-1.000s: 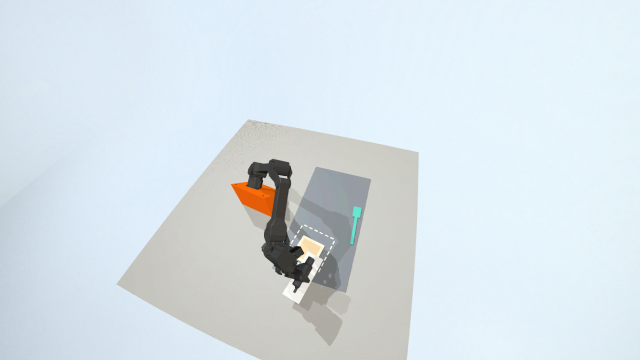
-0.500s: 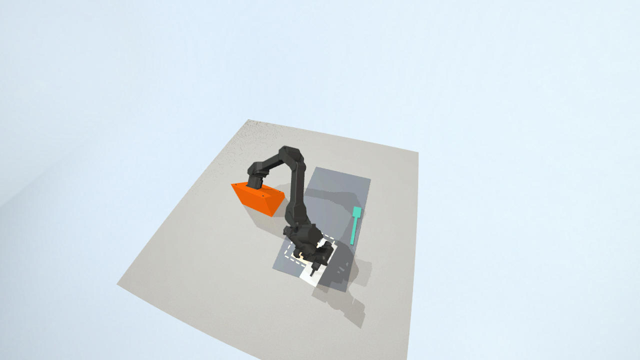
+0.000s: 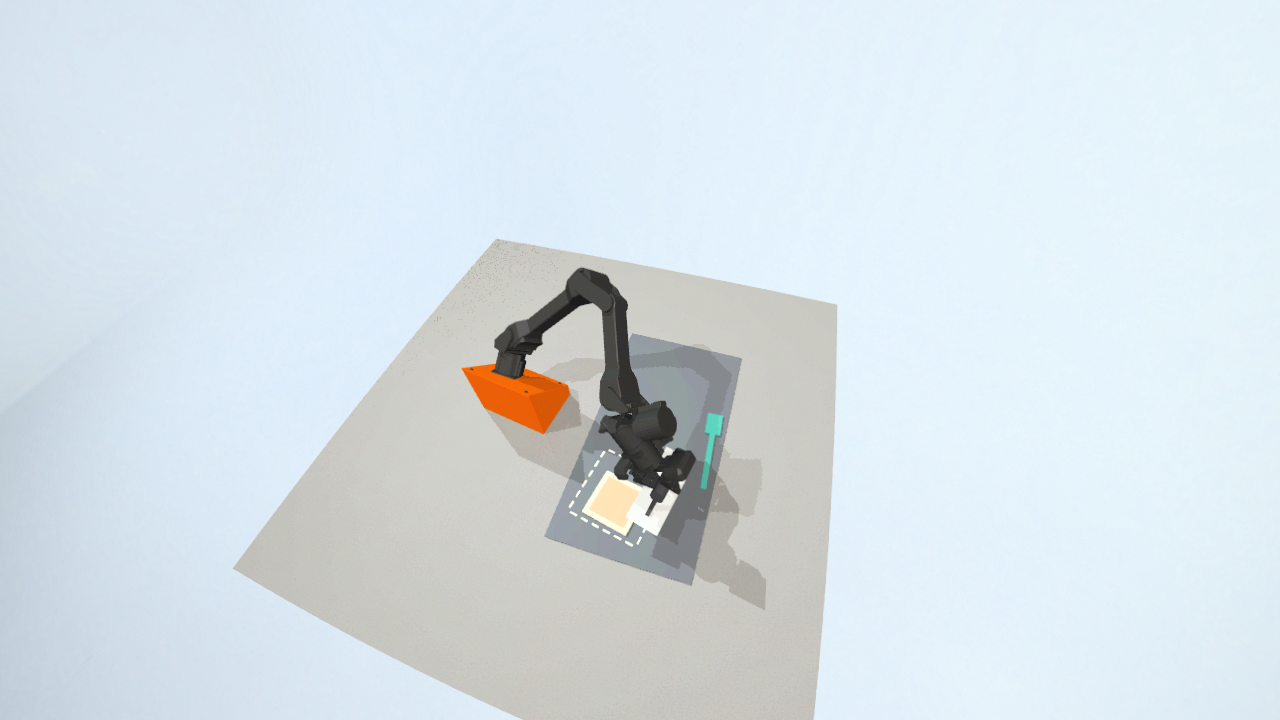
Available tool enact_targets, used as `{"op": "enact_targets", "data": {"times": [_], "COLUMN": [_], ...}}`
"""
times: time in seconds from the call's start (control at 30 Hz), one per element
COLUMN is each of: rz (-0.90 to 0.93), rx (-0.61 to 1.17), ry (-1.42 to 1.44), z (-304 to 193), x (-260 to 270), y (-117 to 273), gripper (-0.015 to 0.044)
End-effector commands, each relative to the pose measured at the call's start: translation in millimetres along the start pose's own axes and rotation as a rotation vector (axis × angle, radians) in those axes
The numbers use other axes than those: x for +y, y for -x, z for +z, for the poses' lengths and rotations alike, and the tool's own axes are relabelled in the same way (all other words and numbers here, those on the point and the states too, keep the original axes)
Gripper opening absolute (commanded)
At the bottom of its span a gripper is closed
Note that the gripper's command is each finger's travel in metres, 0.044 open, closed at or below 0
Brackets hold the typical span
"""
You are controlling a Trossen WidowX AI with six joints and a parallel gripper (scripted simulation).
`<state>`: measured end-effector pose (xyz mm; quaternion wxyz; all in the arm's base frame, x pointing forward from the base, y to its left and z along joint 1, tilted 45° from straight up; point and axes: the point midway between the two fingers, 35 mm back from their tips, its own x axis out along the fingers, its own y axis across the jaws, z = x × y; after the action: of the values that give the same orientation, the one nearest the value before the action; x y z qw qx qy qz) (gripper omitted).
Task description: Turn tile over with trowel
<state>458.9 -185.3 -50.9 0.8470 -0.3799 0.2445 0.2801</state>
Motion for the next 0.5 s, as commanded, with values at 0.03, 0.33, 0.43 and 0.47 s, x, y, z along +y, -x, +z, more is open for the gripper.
{"op": "enact_targets", "data": {"times": [0.03,0.33,0.43,0.47], "rz": [-0.015,-0.021,-0.025,-0.026], "rx": [0.013,0.013,0.013,0.013], "ry": [0.007,0.022,0.026,0.027], "z": [31,86,103,109], "x": [-6,-2,1,2], "y": [6,14,17,19], "gripper": [0.0,0.0,0.0,0.0]}}
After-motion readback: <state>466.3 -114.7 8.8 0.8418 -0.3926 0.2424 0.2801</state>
